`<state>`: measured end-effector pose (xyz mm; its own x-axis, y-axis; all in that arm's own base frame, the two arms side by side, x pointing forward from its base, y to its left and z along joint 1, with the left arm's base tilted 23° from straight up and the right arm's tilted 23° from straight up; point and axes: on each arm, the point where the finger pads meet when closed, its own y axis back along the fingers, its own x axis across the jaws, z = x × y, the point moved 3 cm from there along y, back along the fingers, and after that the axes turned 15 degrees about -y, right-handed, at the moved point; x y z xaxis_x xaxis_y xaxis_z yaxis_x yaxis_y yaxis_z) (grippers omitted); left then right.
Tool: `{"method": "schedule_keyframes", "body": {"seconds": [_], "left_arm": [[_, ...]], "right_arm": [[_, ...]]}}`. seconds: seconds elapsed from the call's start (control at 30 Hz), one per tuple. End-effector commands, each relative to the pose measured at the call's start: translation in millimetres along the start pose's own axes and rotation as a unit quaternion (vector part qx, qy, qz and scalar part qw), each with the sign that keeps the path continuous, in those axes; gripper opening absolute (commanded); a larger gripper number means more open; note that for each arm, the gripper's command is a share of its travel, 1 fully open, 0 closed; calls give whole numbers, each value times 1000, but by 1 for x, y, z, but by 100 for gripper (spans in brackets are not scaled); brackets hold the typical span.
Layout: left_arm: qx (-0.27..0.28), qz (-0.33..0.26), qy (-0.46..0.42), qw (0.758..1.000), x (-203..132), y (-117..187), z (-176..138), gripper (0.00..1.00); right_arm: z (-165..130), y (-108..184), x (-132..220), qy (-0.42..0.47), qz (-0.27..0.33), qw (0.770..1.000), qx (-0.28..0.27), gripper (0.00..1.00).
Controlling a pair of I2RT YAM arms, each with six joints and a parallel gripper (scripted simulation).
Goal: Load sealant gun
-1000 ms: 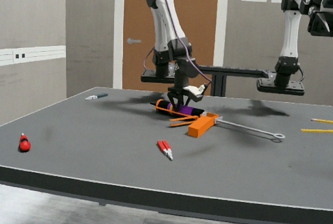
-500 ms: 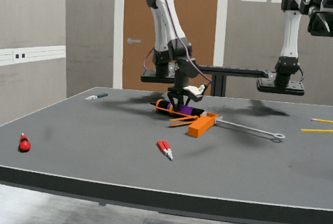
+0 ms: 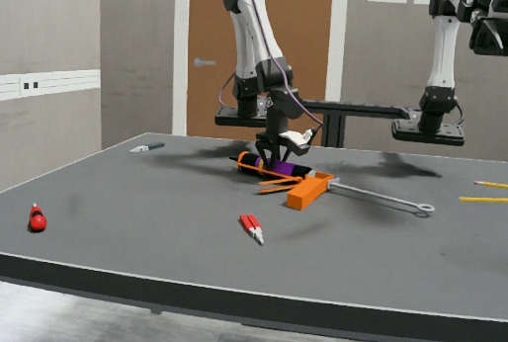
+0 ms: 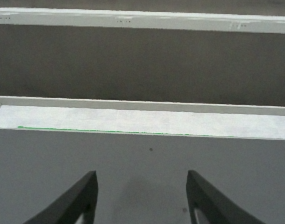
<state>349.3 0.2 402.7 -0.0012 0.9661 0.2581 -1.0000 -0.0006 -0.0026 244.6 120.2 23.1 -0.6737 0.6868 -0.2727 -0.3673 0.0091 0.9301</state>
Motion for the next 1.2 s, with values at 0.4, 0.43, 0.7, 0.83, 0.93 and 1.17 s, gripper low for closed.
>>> {"method": "schedule_keyframes", "body": {"seconds": [0.4,0.43,0.7,0.83,0.93,1.17], "left_arm": [[-14,2,5,1000,2,8,16,50],[-14,2,5,1000,2,8,16,50],[-14,2,5,1000,2,8,16,50],[-14,2,5,1000,2,8,16,50],[-14,2,5,1000,2,8,16,50],[-14,2,5,1000,2,8,16,50]], "right_arm": [[-3,6,0,-5,-3,1000,-2,57],[-2,6,0,-6,-4,1000,-5,57],[5,8,-4,-9,-8,1000,-14,57],[7,9,-5,-11,-9,1000,-18,57],[7,9,-5,-12,-9,1000,-19,57],[8,9,-4,-10,-8,1000,-20,57]]}}
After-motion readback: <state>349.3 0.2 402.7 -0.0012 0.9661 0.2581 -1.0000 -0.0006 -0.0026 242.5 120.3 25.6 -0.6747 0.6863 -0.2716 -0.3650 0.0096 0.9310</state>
